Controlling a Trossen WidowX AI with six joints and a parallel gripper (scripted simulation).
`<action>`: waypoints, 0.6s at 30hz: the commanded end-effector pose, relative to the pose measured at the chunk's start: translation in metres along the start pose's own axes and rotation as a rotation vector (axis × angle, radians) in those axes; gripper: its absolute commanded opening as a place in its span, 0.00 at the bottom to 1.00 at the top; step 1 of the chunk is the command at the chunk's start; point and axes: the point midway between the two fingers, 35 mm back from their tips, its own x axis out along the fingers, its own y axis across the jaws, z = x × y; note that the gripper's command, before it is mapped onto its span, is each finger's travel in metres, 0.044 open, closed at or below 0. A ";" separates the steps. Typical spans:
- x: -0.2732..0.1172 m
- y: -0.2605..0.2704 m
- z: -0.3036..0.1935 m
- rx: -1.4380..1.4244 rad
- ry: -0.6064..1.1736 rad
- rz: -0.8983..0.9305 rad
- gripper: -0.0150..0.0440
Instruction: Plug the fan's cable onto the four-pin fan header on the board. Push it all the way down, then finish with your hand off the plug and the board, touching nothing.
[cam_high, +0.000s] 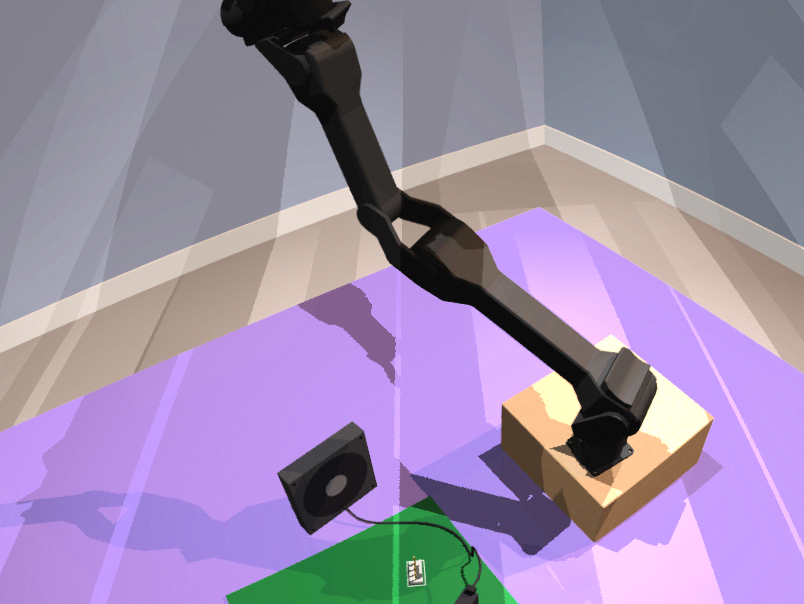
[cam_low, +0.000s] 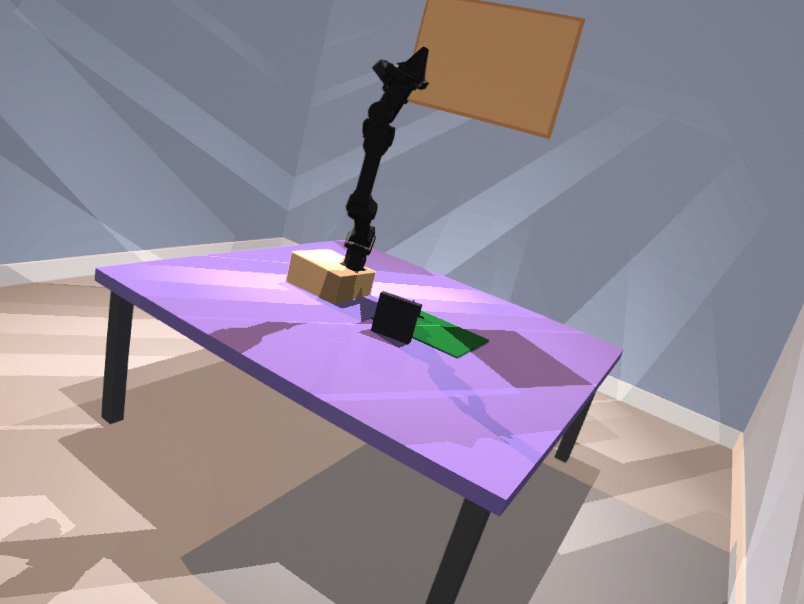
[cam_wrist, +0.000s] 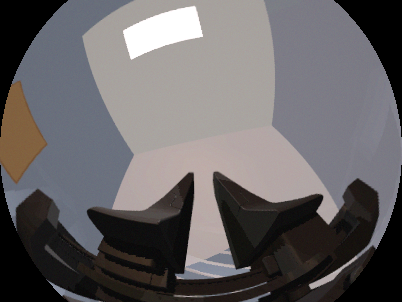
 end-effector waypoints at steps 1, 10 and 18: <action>0.000 0.000 0.000 0.000 0.000 0.000 0.44; 0.012 0.076 0.051 -0.009 -0.051 0.157 0.84; 0.010 0.194 0.088 -0.018 -0.059 0.418 1.00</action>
